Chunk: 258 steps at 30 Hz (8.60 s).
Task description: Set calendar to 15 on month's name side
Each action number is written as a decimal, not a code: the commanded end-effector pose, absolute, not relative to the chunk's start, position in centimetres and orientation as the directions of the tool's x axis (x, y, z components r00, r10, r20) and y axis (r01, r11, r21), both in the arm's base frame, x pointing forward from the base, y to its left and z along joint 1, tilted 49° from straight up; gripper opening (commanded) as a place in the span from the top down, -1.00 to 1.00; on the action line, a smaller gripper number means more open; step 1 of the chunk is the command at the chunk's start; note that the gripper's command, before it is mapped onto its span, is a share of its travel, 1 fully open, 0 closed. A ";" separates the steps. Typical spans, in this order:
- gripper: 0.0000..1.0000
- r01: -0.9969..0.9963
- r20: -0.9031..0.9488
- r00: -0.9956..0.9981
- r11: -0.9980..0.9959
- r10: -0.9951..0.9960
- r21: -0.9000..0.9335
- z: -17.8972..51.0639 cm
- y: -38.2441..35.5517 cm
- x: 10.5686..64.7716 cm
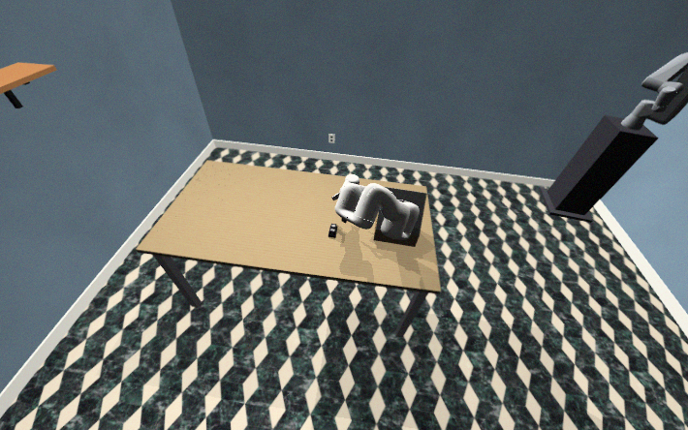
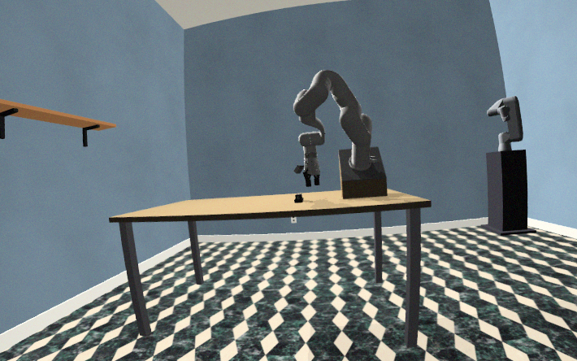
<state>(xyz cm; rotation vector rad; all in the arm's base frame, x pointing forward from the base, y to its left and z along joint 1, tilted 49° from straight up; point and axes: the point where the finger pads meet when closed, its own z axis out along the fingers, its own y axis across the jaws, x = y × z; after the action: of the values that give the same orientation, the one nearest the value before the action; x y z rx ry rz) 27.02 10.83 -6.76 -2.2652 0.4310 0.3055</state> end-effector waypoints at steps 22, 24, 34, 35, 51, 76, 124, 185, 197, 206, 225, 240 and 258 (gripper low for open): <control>-1.00 -0.297 -0.273 0.952 -0.647 -0.140 -0.703 -6.6 10.8 27.3; -1.00 -0.254 -0.241 0.964 -0.652 -0.111 -0.714 -6.5 10.8 27.4; -1.00 0.021 -0.035 0.997 -0.657 0.073 -0.753 -6.3 10.8 27.8; -1.00 0.067 -0.001 0.995 -0.653 0.103 -0.754 -6.2 10.8 27.9; -1.00 0.473 0.312 0.878 -0.552 0.364 -0.687 -5.8 11.0 28.6; -1.00 0.908 0.664 0.413 -0.220 0.623 -0.357 -5.2 11.1 29.6; -1.00 0.630 0.514 -0.773 0.547 0.372 0.552 -3.7 11.5 31.6; -1.00 -0.813 -0.583 -0.577 0.336 -0.573 0.474 -1.8 12.0 33.9; -1.00 -0.954 -0.702 -0.291 0.139 -0.650 0.267 -1.4 12.1 34.4; -1.00 -0.994 -0.742 -0.084 -0.001 -0.666 0.113 -1.2 12.2 34.7; -1.00 -0.993 -0.749 0.095 -0.120 -0.655 -0.021 -0.9 12.2 34.9; 0.01 -0.992 -0.749 0.096 -0.120 -0.655 -0.022 -0.9 12.2 34.9; 0.01 -0.992 -0.749 0.096 -0.120 -0.655 -0.022 -0.9 12.2 34.9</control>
<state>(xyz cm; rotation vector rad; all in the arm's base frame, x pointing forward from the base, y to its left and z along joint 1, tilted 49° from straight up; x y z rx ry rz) 34.78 12.30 -0.98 -1.8378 1.6118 0.8112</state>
